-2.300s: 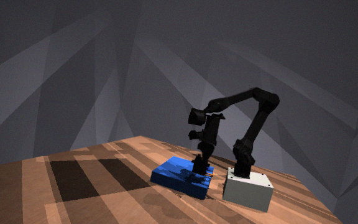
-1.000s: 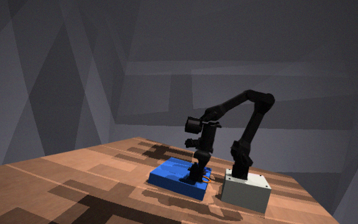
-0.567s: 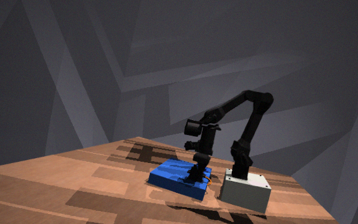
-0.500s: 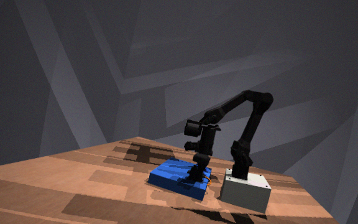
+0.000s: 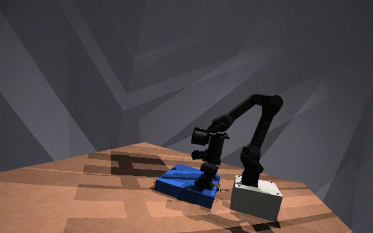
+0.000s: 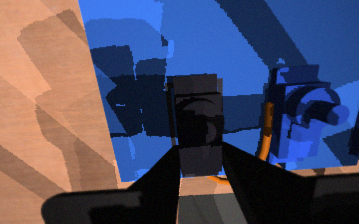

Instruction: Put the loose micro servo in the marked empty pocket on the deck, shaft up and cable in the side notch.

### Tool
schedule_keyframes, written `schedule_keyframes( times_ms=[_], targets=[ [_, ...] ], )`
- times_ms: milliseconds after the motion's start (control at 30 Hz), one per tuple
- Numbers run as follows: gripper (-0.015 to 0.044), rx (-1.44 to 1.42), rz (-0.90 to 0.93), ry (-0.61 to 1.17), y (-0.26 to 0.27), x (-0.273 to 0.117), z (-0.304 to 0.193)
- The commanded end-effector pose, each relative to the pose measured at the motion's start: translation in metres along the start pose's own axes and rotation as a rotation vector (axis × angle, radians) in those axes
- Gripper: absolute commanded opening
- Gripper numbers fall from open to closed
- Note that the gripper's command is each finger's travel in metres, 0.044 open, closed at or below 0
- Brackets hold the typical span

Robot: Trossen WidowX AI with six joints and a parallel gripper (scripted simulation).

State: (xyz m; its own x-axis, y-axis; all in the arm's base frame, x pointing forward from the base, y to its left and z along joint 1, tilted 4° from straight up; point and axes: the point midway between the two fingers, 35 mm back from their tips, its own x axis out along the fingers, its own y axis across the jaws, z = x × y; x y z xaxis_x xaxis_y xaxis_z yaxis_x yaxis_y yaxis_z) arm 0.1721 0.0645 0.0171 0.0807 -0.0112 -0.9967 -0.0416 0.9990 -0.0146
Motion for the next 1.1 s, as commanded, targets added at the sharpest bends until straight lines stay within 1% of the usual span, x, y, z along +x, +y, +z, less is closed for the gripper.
schedule_keyframes(
  times_ms=[0,333,567,667,800,933,967,1067],
  targets=[
    [0.0000,-0.004,-0.003,-0.002,-0.001,0.003,0.000],
    [0.0000,-0.004,-0.003,-0.002,-0.001,0.012,0.000],
    [0.0184,-0.004,-0.003,-0.002,0.000,0.010,-0.001],
    [0.0187,-0.004,-0.003,-0.002,0.000,0.003,0.000],
    [0.0187,-0.004,-0.003,-0.002,0.000,-0.023,-0.003],
    [0.0187,-0.004,-0.003,-0.002,0.001,-0.025,0.000],
    [0.0214,-0.008,0.003,-0.010,0.002,-0.023,0.002],
    [0.0292,-0.008,0.002,-0.012,0.003,-0.032,0.015]
  ],
)
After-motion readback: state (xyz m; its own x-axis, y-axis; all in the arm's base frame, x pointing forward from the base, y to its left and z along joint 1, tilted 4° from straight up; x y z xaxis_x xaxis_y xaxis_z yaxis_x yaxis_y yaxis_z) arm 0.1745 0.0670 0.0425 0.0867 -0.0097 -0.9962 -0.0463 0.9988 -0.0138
